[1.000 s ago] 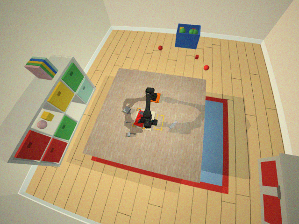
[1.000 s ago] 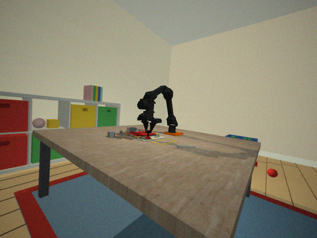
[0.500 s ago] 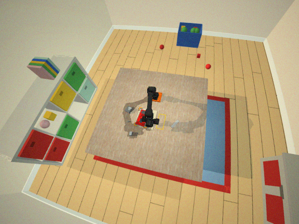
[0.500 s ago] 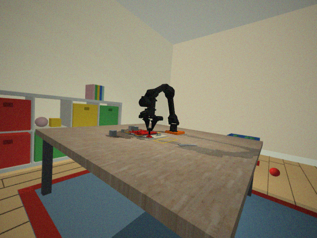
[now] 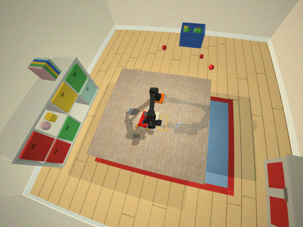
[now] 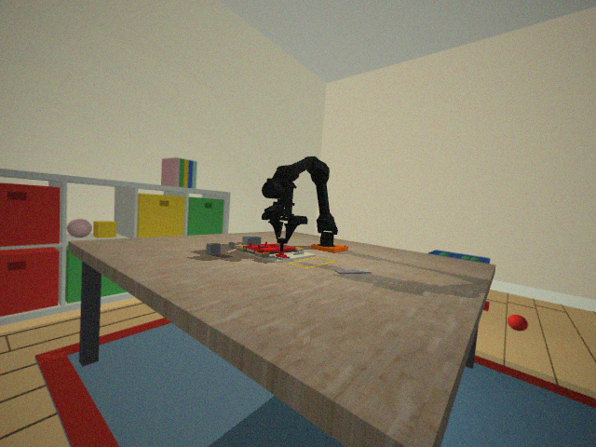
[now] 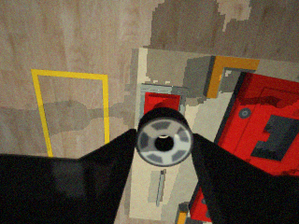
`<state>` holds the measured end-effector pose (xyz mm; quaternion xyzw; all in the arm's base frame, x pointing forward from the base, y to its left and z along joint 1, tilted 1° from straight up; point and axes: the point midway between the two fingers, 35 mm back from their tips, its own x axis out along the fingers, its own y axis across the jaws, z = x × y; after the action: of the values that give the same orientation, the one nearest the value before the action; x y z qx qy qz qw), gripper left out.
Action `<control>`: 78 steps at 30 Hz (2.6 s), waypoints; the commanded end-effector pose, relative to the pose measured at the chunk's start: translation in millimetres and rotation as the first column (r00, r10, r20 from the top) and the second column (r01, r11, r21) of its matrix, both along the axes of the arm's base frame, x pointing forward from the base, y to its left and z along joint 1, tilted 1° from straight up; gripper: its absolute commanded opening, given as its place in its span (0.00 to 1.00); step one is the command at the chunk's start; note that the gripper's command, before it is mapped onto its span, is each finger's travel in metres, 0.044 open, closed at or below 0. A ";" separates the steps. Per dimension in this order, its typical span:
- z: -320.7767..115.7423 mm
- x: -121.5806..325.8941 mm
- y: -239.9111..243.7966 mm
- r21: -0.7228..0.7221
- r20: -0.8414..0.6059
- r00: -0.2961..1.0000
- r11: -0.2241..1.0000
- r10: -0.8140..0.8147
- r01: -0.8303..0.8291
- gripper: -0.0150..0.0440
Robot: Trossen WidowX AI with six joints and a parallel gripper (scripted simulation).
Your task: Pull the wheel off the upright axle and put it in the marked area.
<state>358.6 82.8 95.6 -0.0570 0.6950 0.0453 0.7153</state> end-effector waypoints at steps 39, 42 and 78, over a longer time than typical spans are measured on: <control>35.2 -67.0 84.2 0.005 -0.002 1.000 1.000 -0.002 0.002 0.25; 35.6 -76.9 93.1 0.005 -0.001 1.000 1.000 -0.003 0.003 0.25; -67.1 -77.4 94.0 0.003 -0.010 1.000 1.000 -0.005 0.005 0.39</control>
<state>281.2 176.8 28.3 -0.0539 0.6980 0.0450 0.7126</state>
